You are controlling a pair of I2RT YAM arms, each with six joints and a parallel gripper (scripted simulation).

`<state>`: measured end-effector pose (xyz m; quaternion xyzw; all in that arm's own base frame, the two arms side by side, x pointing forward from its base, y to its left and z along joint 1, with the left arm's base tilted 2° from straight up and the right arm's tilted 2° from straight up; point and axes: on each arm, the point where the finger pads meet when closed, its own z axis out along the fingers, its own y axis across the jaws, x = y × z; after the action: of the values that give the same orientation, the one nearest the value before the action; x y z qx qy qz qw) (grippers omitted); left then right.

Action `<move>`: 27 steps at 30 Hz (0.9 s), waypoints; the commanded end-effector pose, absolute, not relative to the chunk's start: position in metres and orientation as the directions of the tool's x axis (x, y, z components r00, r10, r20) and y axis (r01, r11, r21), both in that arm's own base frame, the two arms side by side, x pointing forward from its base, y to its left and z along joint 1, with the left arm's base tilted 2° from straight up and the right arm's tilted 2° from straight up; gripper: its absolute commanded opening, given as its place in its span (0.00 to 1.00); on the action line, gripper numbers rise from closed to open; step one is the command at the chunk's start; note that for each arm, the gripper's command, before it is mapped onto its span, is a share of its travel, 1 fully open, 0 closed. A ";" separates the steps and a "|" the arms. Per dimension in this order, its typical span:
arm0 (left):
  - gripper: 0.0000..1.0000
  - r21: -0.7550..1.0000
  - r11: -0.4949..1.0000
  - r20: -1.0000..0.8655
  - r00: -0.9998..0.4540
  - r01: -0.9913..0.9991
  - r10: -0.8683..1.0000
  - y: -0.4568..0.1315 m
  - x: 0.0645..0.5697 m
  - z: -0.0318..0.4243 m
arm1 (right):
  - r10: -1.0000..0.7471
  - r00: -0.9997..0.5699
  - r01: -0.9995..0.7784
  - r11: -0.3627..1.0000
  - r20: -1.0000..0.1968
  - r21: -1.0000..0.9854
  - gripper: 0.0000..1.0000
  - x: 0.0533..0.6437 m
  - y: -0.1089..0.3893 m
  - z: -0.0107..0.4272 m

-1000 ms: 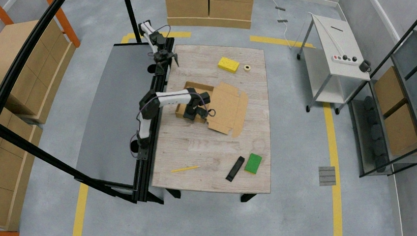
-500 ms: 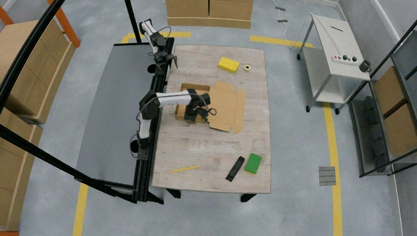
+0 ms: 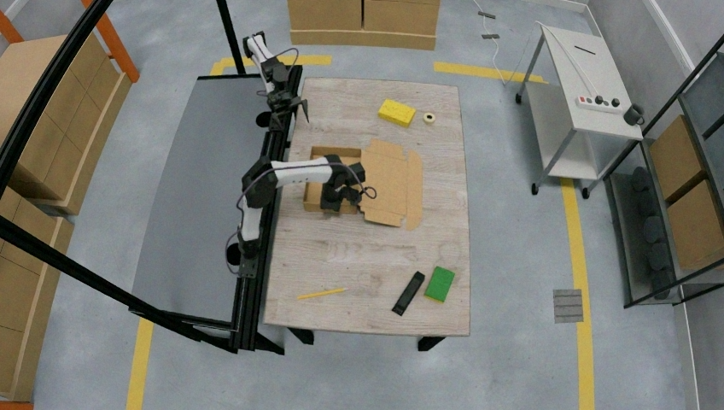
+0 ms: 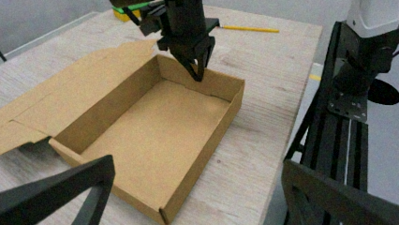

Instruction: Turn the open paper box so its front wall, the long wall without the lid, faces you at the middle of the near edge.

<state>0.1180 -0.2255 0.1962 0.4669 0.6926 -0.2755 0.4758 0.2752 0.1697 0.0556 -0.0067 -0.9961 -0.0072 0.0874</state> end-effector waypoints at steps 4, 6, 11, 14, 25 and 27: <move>1.00 0.056 0.418 -0.914 -0.121 0.907 0.387 -0.233 0.120 0.191 | 0.011 -0.986 0.010 1.000 0.166 -0.004 0.34 0.281 0.166 0.051; 1.00 0.057 0.419 -0.917 -0.119 0.906 0.381 -0.234 0.121 0.194 | 0.012 -0.985 0.010 1.000 0.175 -0.014 0.57 0.280 0.165 0.047; 1.00 0.056 0.421 -0.912 -0.125 0.905 0.390 -0.237 0.122 0.189 | 0.010 -0.987 0.010 1.000 0.160 -0.005 1.00 0.279 0.166 0.053; 1.00 0.056 0.421 -0.915 -0.123 0.905 0.385 -0.238 0.122 0.192 | 0.012 -0.989 0.012 1.000 0.149 -0.001 1.00 0.282 0.166 0.058; 1.00 0.059 0.444 -0.948 -0.089 0.894 0.305 -0.248 0.130 0.227 | 0.011 -0.985 0.008 1.000 0.175 -0.019 1.00 0.293 0.163 0.090; 1.00 0.060 0.451 -0.957 -0.077 0.891 0.281 -0.250 0.132 0.236 | 0.011 -0.984 0.007 1.000 0.180 -0.023 1.00 0.296 0.163 0.104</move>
<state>0.1268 -0.2397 0.2011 0.4534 0.6941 -0.2742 0.4873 0.2918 0.1715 0.0914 -0.0025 -0.9972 -0.0069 0.0741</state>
